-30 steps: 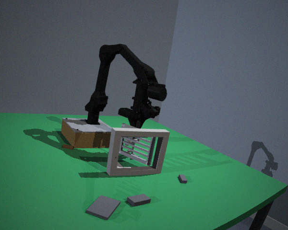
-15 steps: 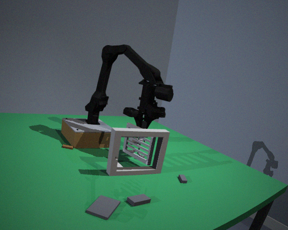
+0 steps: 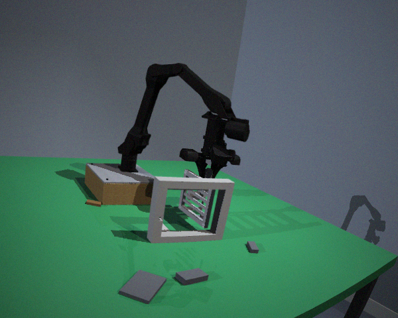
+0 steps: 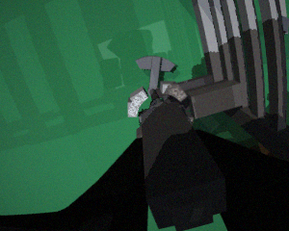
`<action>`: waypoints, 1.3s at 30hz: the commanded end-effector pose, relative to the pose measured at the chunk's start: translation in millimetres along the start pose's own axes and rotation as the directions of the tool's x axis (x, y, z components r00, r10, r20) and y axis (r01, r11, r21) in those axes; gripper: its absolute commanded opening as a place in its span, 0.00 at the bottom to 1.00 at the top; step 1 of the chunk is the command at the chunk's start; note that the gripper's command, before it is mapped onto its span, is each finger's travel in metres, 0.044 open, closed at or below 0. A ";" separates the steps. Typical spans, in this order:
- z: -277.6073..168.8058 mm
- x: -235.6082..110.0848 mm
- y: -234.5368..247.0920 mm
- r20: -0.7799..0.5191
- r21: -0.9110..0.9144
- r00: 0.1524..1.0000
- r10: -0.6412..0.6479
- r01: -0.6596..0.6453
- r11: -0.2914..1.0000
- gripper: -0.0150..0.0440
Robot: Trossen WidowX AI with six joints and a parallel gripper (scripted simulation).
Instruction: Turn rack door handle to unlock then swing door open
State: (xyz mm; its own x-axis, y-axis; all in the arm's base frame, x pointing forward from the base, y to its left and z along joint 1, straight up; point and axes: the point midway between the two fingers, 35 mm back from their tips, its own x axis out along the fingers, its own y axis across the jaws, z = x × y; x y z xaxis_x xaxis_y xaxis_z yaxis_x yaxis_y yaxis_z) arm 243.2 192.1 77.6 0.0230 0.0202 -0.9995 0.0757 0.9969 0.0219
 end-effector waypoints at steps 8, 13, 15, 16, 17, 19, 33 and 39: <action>1.8 -0.1 6.8 -0.002 0.070 1.000 -0.004 0.004 0.998 0.28; 1.8 -0.1 6.8 -0.002 0.070 1.000 -0.004 0.004 0.998 0.28; 1.8 -0.1 6.8 -0.002 0.070 1.000 -0.004 0.004 0.998 0.28; 1.8 -0.1 6.8 -0.002 0.070 1.000 -0.004 0.004 0.998 0.33; 1.8 -0.1 6.8 -0.002 0.070 1.000 -0.004 0.004 0.998 0.37; 1.8 -0.1 6.8 -0.002 0.070 1.000 -0.004 0.004 0.998 0.46; 2.4 -8.2 7.6 -0.002 0.070 1.000 -0.004 0.004 0.998 0.74; 3.0 -17.0 8.2 -0.002 0.070 1.000 -0.004 0.004 0.998 0.74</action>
State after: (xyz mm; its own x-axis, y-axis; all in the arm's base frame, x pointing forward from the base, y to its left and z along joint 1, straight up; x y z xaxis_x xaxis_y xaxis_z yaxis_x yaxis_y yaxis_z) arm 245.0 198.9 88.8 0.0157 0.0160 -0.9997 0.1412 0.9898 0.0181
